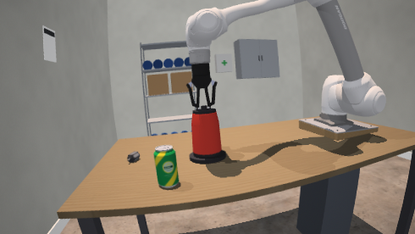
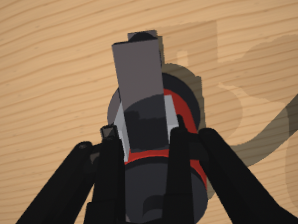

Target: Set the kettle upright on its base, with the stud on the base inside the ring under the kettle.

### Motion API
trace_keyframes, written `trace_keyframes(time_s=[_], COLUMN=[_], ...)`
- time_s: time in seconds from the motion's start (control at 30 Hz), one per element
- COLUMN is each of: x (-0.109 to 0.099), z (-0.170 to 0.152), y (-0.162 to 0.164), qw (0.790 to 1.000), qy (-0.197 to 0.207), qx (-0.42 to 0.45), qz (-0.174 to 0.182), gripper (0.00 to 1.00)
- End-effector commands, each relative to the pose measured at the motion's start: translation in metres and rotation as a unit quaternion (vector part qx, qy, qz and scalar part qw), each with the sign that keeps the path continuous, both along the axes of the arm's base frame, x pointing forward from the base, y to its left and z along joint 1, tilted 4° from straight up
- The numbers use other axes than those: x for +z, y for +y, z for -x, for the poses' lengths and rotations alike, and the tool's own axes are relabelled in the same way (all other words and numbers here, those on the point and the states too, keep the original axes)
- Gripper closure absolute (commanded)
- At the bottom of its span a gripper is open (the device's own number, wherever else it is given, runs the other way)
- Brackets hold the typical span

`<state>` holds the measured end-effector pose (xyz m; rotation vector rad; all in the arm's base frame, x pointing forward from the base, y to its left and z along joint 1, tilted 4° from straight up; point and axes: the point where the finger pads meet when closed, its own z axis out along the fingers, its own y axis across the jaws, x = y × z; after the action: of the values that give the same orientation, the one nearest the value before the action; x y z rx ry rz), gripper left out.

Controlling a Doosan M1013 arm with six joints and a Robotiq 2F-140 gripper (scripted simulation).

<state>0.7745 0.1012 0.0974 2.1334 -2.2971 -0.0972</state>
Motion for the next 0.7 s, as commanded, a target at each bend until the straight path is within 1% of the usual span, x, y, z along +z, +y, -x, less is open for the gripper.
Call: trace_keyframes(time_s=[0.0,0.67], x=[0.0010,-0.0019], z=[-0.0005,-0.0003], y=[0.0001,0.0002], qw=[1.000,1.000], qy=[-0.001,-0.001], qx=[0.000,0.000], qz=[0.000,0.000], gripper=[0.90,0.90])
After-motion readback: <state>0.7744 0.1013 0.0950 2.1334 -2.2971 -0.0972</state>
